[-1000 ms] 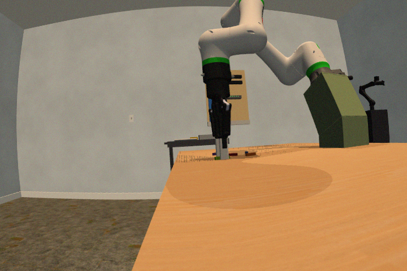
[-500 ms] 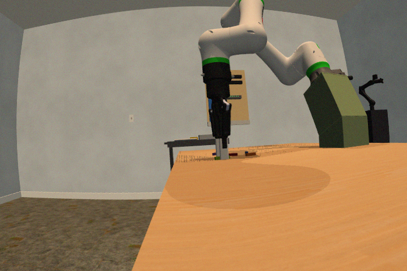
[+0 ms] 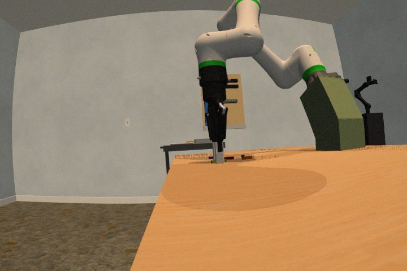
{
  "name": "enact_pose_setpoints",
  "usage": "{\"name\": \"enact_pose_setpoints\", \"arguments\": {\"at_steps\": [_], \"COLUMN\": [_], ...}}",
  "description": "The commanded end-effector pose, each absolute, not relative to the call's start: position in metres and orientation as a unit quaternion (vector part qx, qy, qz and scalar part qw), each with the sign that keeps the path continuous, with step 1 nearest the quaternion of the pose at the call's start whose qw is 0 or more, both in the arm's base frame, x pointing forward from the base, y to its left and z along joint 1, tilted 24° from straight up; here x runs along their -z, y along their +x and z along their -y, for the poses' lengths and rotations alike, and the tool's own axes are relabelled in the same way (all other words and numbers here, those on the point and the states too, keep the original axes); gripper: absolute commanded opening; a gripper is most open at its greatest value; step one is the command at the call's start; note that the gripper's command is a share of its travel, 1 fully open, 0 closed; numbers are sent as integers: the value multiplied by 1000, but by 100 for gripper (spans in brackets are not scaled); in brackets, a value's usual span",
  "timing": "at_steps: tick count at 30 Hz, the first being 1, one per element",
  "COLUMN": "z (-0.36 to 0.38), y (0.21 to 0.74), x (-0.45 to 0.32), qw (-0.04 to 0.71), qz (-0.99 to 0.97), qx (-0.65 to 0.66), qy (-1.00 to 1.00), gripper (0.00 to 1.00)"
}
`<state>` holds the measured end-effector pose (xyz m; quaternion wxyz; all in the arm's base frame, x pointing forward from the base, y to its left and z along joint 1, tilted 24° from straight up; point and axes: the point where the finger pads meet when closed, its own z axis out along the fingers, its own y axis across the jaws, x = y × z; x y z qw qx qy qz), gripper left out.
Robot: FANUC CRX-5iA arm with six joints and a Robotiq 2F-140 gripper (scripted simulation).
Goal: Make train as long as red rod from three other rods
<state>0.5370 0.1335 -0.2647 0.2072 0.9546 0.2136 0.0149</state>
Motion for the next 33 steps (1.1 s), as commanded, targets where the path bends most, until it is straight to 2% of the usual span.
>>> {"name": "enact_pose_setpoints", "arguments": {"at_steps": [1,24,33], "z": [-134,-134,-144], "y": [537,537,534], "x": [265,264,241], "qw": [207,207,207], "qz": [-214,-214,-214], "qx": [-15,-15,-15], "qy": [955,955,955], "gripper": [3,3,3]}}
